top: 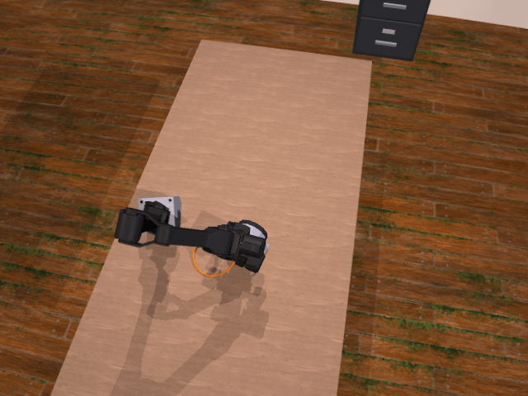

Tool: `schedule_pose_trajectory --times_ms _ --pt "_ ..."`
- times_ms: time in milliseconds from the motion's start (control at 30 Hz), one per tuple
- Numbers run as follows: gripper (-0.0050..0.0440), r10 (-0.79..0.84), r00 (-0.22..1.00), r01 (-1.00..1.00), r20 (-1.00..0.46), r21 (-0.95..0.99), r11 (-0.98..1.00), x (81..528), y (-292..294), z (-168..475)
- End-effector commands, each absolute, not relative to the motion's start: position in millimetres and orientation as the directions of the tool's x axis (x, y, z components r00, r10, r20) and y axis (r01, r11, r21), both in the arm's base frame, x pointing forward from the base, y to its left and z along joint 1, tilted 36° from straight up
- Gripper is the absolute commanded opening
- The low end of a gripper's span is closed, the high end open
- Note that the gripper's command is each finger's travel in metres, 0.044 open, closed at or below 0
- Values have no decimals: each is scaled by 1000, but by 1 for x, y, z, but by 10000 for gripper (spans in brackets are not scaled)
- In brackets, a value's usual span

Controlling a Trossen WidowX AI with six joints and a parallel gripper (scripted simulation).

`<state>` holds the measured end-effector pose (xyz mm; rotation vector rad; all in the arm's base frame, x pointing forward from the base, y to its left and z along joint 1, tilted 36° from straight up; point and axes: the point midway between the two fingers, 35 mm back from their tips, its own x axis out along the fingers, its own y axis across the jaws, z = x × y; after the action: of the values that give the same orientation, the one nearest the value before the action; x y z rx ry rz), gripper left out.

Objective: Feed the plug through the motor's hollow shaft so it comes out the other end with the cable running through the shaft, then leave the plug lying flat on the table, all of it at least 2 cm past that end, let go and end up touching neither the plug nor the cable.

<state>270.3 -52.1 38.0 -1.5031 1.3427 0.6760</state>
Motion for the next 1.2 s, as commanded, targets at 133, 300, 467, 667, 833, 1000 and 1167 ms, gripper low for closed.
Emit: schedule_pose_trajectory --times_ms 133,300,467,667,833,1000,1167 --pt "73 -412 236 -952 -880 -293 82 270 -52 38" --pt "40 -412 236 -952 -880 -293 82 270 -52 38" --pt "20 -412 236 -952 -880 -293 82 270 -52 38" --pt "0 -412 236 -952 -880 -293 82 270 -52 37" --pt "0 -410 233 -954 -882 -289 80 272 -47 34" --pt "0 -410 231 -955 -882 -287 80 272 -44 32" --pt "48 -409 232 -954 -882 -288 79 272 -45 33"
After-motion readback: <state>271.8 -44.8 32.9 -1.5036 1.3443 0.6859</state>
